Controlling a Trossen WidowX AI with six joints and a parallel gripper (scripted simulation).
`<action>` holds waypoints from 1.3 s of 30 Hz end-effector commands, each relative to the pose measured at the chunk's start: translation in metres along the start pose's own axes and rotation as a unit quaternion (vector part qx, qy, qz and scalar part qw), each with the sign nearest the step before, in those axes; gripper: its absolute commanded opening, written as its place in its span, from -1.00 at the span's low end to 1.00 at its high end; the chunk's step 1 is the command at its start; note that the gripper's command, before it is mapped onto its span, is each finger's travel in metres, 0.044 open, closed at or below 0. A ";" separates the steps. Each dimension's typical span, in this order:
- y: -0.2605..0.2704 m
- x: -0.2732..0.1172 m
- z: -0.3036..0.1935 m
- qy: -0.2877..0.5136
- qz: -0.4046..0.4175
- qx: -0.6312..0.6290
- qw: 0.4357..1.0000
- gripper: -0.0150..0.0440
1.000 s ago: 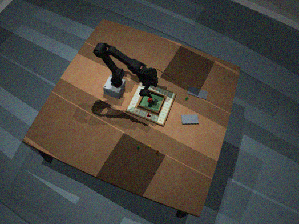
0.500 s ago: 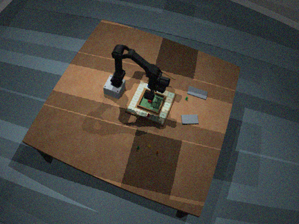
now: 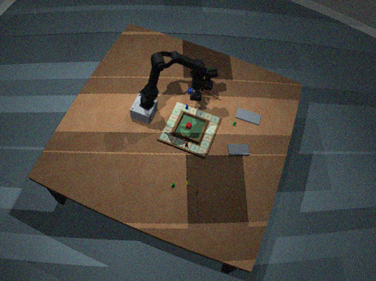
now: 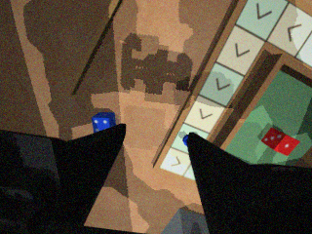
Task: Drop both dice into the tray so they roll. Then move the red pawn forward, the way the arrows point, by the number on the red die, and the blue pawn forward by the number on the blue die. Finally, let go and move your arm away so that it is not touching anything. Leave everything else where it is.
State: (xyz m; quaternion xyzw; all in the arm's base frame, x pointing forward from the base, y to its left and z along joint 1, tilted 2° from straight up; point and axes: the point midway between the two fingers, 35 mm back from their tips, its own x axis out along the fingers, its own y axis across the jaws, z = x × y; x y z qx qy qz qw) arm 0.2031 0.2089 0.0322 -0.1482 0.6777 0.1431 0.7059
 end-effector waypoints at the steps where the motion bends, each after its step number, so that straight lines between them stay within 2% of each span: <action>1: 0.049 0.007 -0.019 0.010 0.002 -0.035 0.999 0.44; 5: 0.078 0.013 -0.029 0.016 0.000 -0.060 0.998 0.44; 16: 0.078 0.045 -0.031 0.016 0.000 -0.060 0.998 0.44; 39: 0.078 0.077 -0.033 0.017 0.000 -0.060 0.998 0.44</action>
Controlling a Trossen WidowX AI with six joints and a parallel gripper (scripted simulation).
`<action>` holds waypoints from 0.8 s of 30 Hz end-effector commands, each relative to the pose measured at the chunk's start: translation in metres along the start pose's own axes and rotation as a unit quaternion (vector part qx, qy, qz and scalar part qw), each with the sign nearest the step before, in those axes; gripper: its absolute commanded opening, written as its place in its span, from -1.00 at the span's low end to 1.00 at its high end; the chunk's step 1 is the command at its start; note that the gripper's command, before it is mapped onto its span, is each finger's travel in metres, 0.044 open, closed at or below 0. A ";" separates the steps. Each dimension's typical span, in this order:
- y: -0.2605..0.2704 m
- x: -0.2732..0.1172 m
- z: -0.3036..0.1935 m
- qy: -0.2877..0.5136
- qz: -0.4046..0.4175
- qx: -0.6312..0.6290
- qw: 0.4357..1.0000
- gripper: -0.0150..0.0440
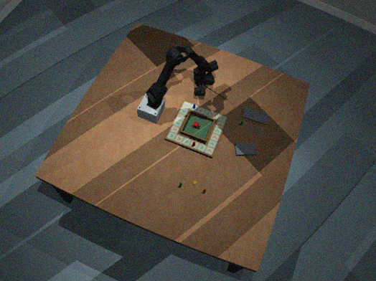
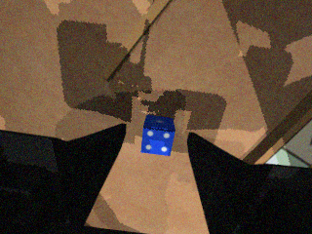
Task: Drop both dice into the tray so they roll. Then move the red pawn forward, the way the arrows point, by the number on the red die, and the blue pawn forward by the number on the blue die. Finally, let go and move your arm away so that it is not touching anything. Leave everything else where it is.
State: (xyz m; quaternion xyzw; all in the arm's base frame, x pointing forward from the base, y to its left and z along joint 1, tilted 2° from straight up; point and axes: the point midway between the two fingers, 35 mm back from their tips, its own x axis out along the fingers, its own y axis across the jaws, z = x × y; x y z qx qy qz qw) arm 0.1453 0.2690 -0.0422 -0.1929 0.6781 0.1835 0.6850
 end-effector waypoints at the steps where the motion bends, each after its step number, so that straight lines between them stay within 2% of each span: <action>1: -0.001 0.005 -0.002 0.002 -0.001 0.002 1.000 0.44; 7: -0.001 0.005 -0.002 0.002 -0.001 0.002 1.000 -0.09; 14: -0.001 0.005 -0.002 0.002 -0.001 0.002 1.000 -0.25; 17: 0.000 0.000 -0.001 0.002 -0.001 0.002 1.000 -0.49; 24: 0.006 -0.055 0.000 0.002 -0.001 0.002 1.000 -0.49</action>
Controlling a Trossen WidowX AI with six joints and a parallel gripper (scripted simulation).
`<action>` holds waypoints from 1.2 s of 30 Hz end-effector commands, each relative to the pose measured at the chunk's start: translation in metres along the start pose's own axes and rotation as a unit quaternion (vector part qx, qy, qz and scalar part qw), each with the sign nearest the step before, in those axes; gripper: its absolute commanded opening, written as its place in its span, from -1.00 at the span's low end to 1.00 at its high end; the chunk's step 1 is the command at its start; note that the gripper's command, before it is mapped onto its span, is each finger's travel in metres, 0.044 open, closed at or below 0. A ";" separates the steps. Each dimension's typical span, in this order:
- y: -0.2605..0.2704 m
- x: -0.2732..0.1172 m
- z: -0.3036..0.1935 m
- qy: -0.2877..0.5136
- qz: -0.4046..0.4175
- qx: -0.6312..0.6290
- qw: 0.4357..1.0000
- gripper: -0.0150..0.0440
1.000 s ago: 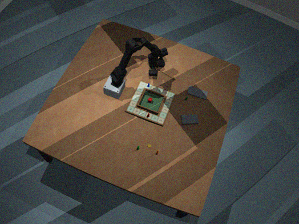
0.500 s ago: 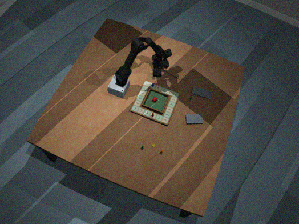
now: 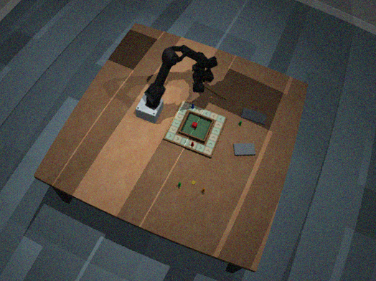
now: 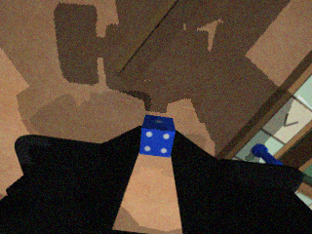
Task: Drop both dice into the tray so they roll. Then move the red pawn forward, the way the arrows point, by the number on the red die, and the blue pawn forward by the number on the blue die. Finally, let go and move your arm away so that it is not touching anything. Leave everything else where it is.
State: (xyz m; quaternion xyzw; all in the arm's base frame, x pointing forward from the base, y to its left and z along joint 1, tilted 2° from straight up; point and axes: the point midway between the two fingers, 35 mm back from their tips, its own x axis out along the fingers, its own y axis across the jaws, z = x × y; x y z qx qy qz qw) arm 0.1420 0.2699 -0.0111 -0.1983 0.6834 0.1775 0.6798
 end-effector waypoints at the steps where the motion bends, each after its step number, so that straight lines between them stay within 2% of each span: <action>1: 0.004 -0.032 0.001 -0.008 0.005 0.001 1.000 -0.49; 7: 0.002 -0.081 -0.007 -0.007 0.005 0.001 1.000 -0.49; 9: 0.001 -0.087 -0.009 -0.007 0.005 0.001 1.000 -0.49; 14: -0.005 -0.085 -0.005 -0.006 0.004 0.011 1.000 -0.49; 36: -0.111 -0.067 0.037 -0.004 0.002 0.110 0.994 -0.49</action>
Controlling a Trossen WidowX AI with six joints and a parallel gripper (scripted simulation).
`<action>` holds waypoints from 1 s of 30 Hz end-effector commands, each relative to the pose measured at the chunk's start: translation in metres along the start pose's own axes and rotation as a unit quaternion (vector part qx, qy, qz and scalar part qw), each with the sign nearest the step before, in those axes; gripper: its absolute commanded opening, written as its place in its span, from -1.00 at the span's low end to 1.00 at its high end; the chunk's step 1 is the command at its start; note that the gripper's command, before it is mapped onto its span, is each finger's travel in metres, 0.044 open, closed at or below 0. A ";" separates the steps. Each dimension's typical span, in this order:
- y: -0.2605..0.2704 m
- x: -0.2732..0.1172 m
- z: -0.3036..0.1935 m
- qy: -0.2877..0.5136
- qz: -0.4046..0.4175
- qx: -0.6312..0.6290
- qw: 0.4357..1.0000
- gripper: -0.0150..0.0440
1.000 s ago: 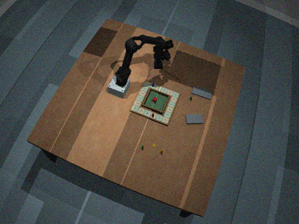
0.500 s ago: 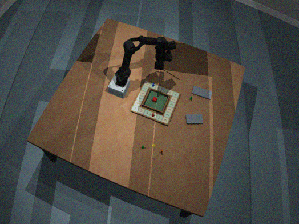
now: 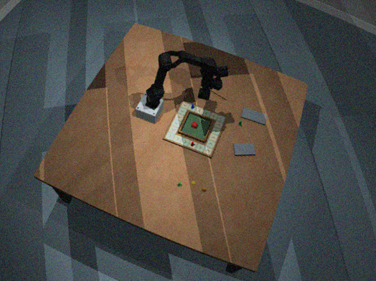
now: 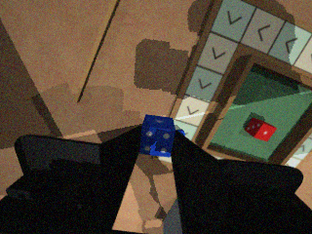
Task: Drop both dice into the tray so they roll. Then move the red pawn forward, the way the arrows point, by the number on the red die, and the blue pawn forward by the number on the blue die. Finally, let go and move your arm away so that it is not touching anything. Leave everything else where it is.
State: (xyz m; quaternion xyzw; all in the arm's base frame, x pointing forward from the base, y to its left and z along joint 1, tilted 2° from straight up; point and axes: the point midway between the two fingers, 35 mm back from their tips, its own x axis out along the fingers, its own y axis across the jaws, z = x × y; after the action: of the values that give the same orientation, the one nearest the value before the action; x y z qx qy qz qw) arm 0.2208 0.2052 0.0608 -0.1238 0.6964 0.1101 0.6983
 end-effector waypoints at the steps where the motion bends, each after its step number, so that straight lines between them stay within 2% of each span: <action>1: -0.017 0.004 0.008 -0.001 -0.002 0.011 1.000 -0.49; 15: -0.089 0.014 0.029 -0.005 -0.004 0.059 0.998 -0.49; 30: -0.167 0.019 0.029 -0.005 -0.007 0.085 0.996 -0.49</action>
State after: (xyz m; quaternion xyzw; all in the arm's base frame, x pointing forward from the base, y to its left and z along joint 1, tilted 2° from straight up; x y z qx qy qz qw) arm 0.2991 0.0697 0.0455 -0.0682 0.6996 0.0498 0.7095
